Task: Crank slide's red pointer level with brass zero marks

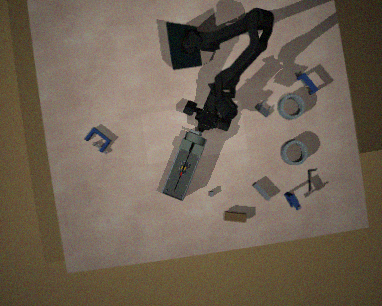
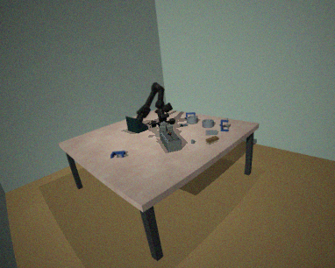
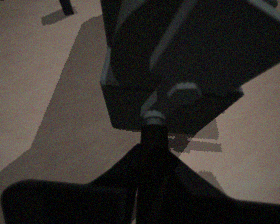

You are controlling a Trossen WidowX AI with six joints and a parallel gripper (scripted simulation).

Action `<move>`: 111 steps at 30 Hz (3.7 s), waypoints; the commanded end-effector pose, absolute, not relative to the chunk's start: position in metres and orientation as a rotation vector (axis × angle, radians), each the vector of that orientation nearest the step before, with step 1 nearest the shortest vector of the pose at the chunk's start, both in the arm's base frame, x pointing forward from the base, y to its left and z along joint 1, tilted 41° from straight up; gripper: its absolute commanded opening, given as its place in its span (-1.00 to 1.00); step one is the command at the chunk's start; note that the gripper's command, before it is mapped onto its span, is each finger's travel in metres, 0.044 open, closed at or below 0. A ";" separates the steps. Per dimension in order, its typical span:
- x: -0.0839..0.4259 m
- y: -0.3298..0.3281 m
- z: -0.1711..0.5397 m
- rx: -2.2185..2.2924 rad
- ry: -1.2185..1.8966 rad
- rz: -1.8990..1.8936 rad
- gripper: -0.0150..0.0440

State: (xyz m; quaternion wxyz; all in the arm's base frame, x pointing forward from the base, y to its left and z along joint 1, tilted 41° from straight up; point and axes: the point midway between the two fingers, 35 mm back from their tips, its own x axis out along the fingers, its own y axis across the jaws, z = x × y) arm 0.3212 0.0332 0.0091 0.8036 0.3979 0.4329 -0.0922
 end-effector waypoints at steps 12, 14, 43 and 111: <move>0.326 0.037 0.019 0.857 0.913 -0.174 -0.49; 0.326 0.037 0.019 0.857 0.913 -0.174 -0.49; 0.329 0.037 0.029 0.857 0.913 -0.174 -0.49; 0.313 -0.016 0.045 0.853 0.913 -0.176 -0.49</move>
